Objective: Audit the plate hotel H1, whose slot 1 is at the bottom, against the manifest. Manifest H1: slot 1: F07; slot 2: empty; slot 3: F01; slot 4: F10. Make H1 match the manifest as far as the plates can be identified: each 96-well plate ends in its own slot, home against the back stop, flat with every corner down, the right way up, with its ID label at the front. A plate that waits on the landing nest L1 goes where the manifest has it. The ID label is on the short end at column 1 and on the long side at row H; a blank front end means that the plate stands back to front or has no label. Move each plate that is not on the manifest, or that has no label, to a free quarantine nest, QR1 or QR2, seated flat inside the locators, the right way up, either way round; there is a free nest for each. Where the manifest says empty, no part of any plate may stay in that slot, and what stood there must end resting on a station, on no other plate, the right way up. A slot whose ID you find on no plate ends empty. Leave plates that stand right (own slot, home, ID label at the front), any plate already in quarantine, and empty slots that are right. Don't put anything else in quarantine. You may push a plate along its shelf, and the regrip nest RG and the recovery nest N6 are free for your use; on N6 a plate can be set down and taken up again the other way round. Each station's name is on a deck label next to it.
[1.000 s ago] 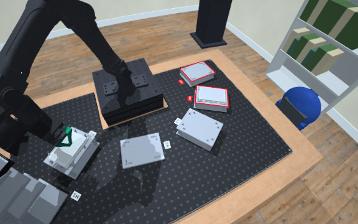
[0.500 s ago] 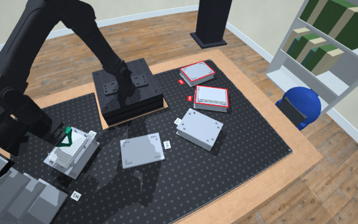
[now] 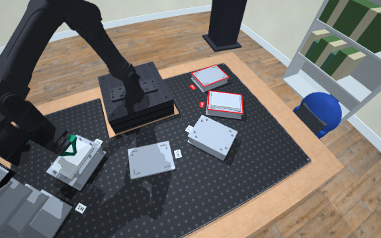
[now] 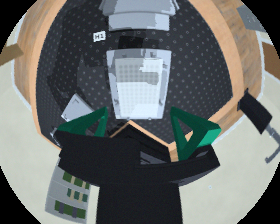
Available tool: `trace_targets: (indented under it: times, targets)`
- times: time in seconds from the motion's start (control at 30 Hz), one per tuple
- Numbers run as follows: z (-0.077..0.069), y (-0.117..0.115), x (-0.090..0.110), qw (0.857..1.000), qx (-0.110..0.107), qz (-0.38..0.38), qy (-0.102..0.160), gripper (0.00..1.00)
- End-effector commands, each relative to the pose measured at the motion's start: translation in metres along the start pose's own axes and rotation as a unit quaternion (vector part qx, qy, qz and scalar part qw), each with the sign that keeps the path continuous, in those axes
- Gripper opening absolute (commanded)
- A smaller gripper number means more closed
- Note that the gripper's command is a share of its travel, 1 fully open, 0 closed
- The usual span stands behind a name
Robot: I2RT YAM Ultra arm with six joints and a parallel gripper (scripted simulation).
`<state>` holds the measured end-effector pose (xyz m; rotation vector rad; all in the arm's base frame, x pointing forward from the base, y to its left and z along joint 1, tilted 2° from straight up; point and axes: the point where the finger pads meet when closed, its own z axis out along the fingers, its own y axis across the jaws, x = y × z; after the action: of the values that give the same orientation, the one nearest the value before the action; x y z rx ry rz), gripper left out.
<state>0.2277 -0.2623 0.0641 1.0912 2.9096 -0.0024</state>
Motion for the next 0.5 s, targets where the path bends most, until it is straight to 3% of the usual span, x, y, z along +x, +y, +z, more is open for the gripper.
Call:
trace_targets:
  times: [0.0, 0.47]
  targets:
    - [-0.003, 0.000, -0.004, 1.000, 0.001, 0.001, -0.011, 1.00]
    - [0.013, 0.000, -0.005, 1.000, 0.001, 0.001, -0.011, 1.00]
